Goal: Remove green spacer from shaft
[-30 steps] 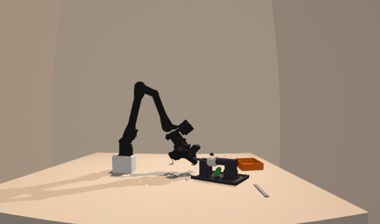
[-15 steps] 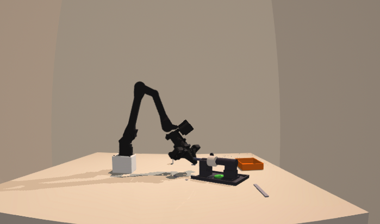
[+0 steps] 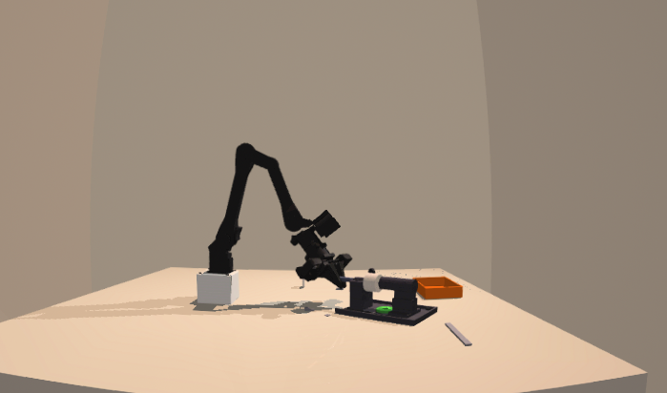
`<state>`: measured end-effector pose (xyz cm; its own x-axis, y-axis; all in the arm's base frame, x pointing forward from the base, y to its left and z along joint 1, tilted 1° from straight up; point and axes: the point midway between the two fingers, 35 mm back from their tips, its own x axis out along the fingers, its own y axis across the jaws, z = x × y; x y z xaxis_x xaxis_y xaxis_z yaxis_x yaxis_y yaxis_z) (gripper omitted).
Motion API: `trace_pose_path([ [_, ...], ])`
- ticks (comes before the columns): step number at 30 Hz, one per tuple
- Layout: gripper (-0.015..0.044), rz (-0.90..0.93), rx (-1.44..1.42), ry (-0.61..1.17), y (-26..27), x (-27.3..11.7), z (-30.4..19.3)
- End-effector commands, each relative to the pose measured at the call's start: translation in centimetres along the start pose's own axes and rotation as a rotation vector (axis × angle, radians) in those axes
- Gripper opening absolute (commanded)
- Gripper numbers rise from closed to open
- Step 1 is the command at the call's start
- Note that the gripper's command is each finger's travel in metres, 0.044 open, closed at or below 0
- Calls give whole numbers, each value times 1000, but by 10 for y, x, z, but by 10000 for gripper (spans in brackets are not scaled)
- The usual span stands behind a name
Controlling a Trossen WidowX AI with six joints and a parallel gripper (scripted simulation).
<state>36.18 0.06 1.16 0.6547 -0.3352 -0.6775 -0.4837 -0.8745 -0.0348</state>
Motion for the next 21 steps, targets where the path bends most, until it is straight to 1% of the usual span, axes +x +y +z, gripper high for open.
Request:
trace_pose_path([
  [1, 0, 1, 1, 2, 0, 2, -3],
  [21, 0, 1, 1, 3, 0, 7, -10],
])
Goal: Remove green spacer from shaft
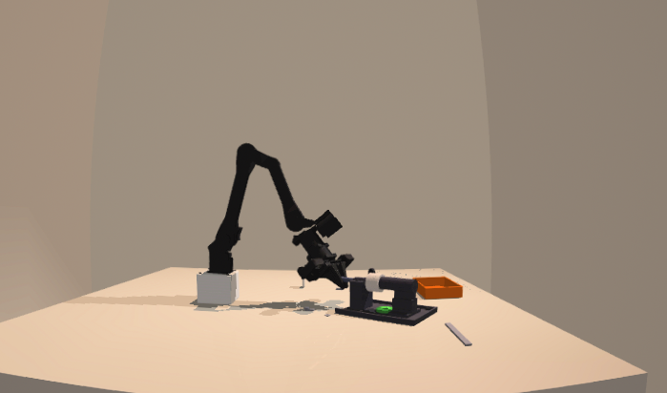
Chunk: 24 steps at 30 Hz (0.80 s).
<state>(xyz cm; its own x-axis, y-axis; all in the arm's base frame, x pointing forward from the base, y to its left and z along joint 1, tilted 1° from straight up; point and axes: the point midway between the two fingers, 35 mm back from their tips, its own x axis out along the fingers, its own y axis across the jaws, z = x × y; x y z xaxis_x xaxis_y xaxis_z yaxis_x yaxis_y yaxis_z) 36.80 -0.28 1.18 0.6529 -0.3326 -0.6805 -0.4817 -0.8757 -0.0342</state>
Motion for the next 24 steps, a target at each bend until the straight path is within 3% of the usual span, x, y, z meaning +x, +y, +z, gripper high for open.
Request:
trace_pose_path([
  [1, 0, 2, 3, 7, 0, 2, -5],
  [24, 0, 2, 3, 8, 0, 7, -11],
])
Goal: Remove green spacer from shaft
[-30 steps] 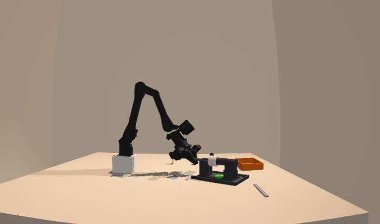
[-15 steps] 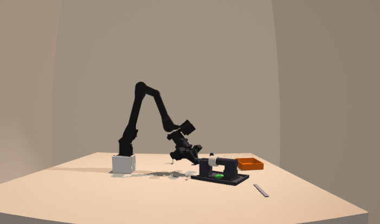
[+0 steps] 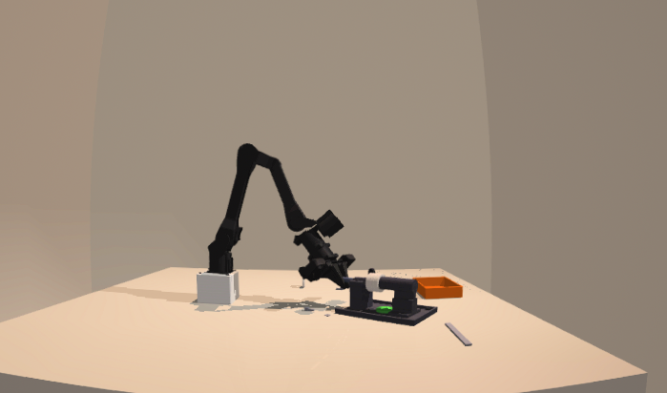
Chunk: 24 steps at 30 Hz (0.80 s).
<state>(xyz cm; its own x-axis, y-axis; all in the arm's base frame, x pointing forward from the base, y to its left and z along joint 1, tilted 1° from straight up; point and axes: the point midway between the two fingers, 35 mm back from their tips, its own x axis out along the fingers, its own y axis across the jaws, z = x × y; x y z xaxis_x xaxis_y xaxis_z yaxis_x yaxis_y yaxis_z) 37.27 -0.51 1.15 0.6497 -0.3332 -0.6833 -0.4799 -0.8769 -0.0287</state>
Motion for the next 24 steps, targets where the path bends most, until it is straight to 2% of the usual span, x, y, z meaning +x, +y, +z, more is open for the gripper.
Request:
trace_pose_path([
  [1, 0, 0, 8, 12, 1, 3, -8],
  [24, 0, 0, 8, 11, 0, 2, -5],
])
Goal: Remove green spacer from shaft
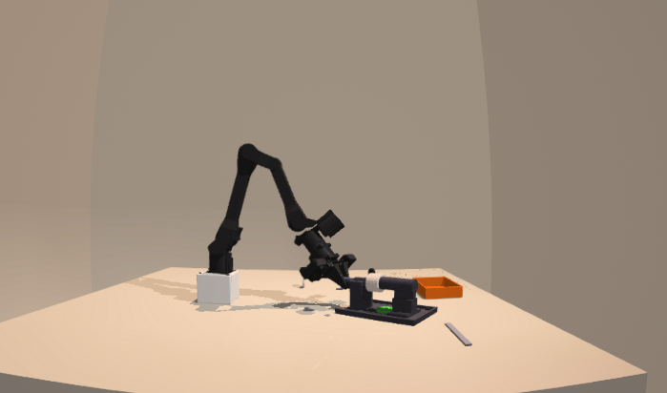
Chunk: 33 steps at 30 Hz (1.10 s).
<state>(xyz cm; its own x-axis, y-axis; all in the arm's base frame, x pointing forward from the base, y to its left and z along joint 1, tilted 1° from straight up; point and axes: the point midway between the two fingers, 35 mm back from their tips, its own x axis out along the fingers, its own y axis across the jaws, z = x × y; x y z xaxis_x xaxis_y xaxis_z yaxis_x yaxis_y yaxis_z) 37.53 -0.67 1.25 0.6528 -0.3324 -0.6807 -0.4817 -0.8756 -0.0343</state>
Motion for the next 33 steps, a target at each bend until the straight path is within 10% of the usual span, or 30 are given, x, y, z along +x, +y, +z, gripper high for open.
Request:
trace_pose_path([
  [1, 0, 2, 3, 8, 0, 0, -2],
  [33, 0, 2, 3, 8, 0, -2, 1],
])
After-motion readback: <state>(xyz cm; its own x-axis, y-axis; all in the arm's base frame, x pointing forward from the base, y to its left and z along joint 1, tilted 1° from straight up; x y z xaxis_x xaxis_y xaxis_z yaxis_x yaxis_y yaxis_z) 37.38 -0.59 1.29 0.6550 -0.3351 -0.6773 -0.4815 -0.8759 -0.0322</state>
